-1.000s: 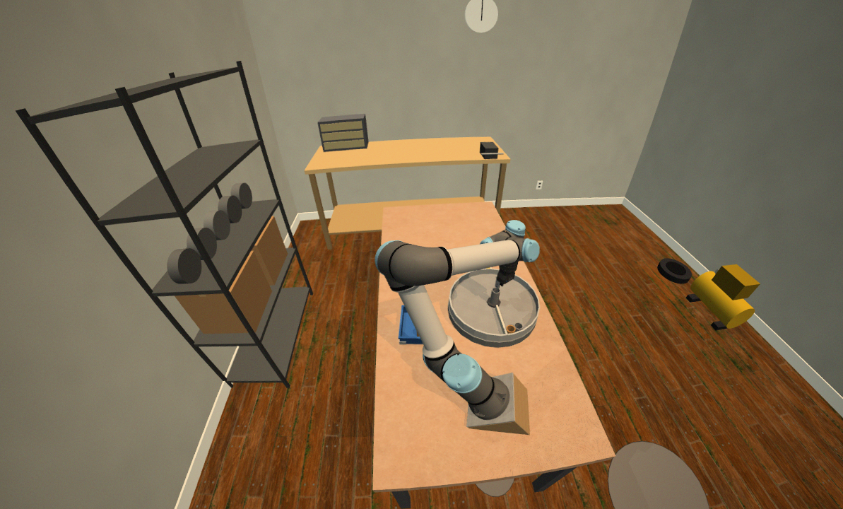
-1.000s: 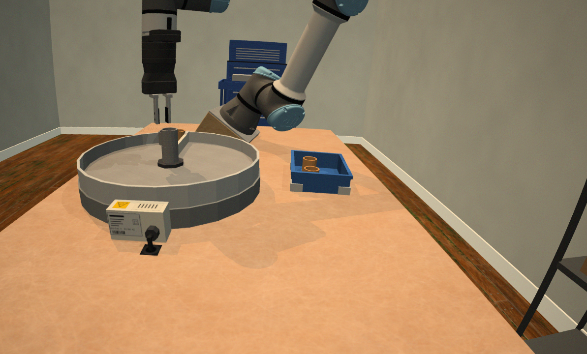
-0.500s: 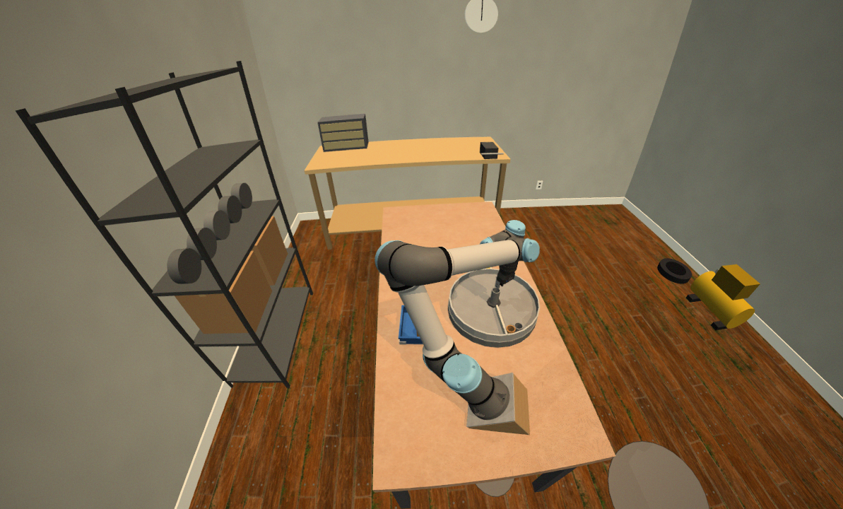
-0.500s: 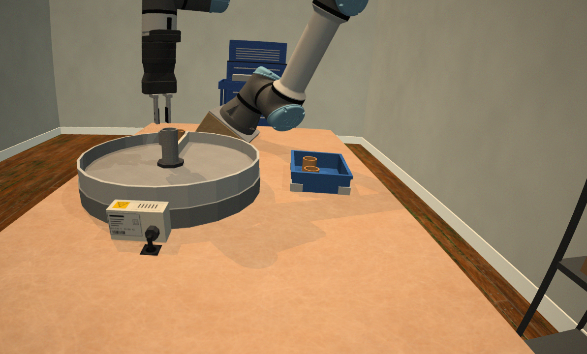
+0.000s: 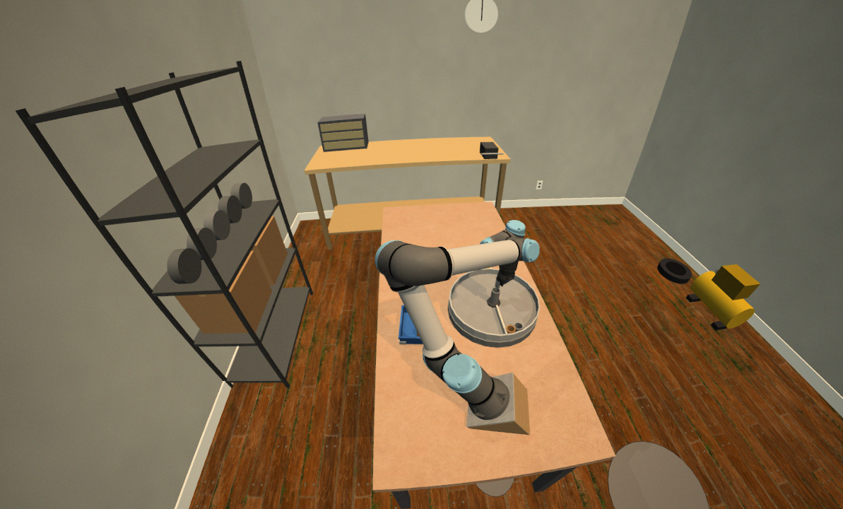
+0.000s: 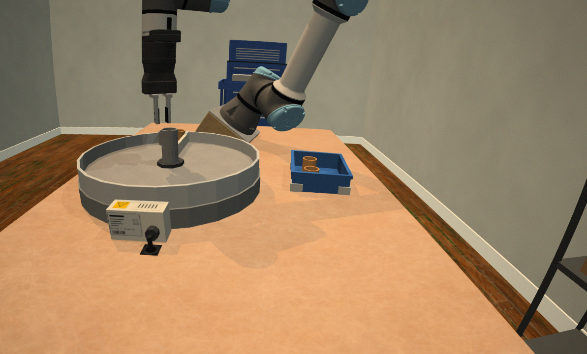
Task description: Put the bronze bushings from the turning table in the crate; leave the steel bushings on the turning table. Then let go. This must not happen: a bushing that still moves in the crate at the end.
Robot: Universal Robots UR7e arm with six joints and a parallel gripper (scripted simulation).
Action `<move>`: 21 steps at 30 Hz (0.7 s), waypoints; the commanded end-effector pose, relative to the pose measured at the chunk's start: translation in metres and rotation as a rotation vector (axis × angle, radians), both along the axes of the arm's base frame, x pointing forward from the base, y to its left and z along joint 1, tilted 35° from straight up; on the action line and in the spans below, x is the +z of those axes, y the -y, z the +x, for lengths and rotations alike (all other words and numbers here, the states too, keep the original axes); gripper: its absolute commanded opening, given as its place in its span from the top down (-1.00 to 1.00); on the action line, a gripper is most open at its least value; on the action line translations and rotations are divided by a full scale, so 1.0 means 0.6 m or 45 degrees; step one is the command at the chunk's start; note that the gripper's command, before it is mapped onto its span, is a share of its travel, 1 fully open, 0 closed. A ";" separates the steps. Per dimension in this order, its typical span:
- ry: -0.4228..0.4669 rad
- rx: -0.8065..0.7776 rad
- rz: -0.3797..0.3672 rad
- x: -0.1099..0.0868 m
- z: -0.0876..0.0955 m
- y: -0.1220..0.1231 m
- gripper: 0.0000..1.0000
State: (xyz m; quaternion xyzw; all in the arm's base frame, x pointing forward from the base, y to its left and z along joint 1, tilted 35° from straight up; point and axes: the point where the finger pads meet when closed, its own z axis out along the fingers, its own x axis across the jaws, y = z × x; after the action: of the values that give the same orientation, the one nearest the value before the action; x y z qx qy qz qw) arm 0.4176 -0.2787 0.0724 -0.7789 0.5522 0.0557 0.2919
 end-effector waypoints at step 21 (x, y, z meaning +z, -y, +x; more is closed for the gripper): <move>0.130 0.205 -0.060 -0.017 -0.072 -0.014 0.10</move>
State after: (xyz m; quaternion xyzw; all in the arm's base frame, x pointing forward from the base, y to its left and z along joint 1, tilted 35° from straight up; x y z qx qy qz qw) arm 0.3759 -0.2699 0.0622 -0.8273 0.4769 0.0288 0.2956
